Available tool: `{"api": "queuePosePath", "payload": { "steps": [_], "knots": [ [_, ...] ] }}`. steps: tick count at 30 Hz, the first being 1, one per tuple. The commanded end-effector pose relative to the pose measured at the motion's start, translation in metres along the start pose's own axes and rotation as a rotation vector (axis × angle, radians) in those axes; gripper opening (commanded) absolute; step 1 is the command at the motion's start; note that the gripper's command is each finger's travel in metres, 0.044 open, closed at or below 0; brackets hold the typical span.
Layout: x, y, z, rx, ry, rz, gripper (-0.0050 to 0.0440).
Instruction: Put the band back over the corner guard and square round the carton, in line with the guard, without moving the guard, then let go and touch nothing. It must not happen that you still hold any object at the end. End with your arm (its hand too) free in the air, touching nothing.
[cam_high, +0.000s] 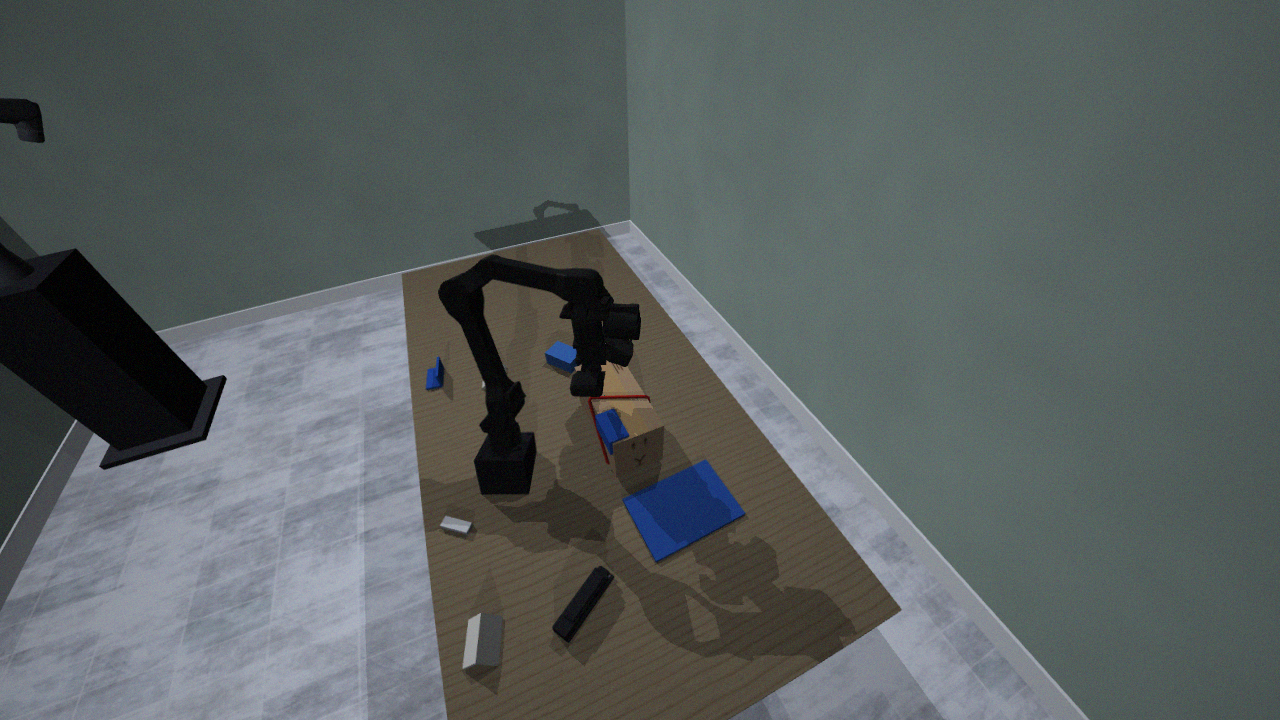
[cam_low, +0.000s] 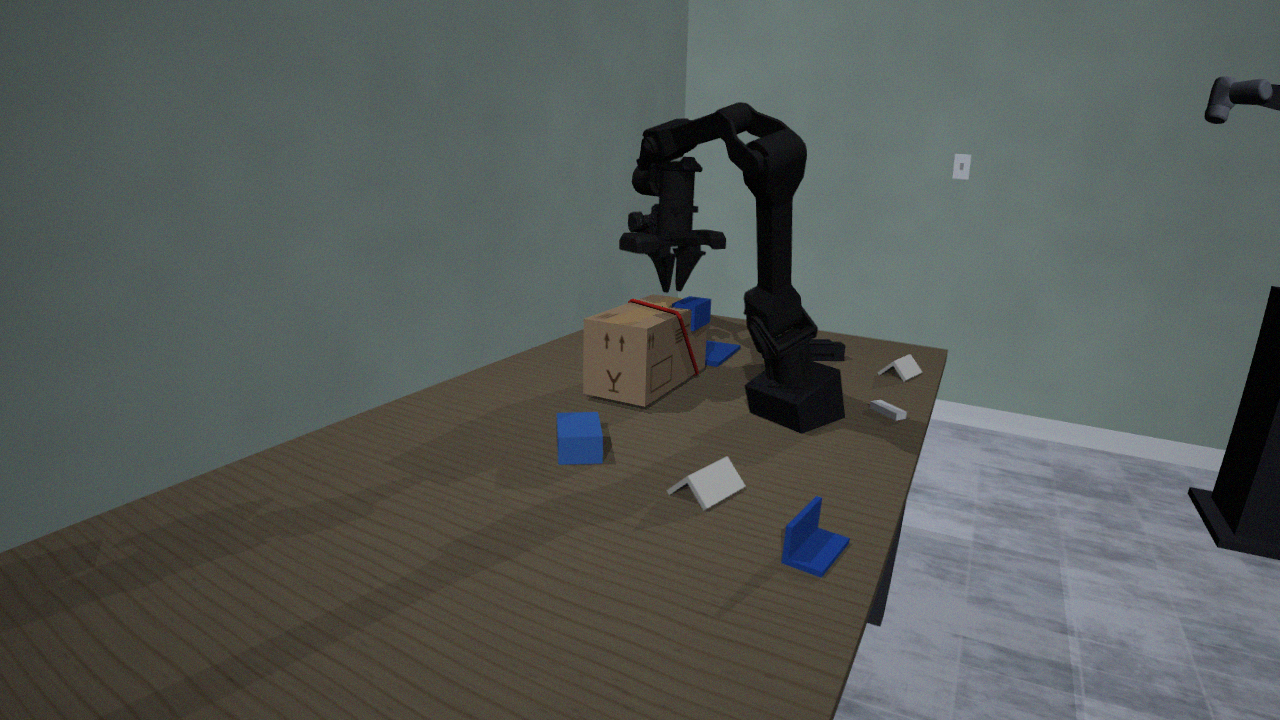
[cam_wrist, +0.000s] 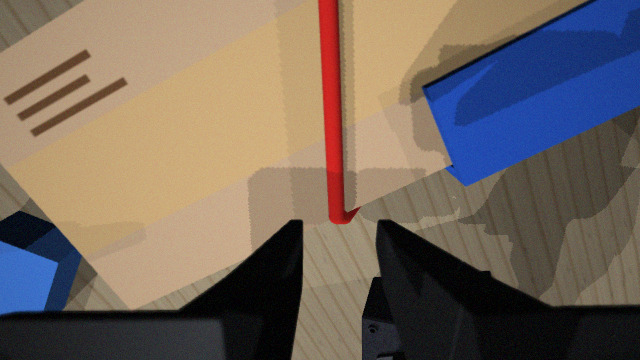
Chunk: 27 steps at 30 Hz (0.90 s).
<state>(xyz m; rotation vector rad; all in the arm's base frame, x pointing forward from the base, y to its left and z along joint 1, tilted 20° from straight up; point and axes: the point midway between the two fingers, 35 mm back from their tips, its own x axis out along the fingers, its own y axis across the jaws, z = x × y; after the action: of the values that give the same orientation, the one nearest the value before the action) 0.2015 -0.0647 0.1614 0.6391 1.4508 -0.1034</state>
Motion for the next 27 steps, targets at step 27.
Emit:
{"api": "queuePosePath", "payload": {
  "steps": [27],
  "knots": [
    [0.039,-0.001,-0.002,0.01,0.008,-0.003,0.0119]
  ]
}}
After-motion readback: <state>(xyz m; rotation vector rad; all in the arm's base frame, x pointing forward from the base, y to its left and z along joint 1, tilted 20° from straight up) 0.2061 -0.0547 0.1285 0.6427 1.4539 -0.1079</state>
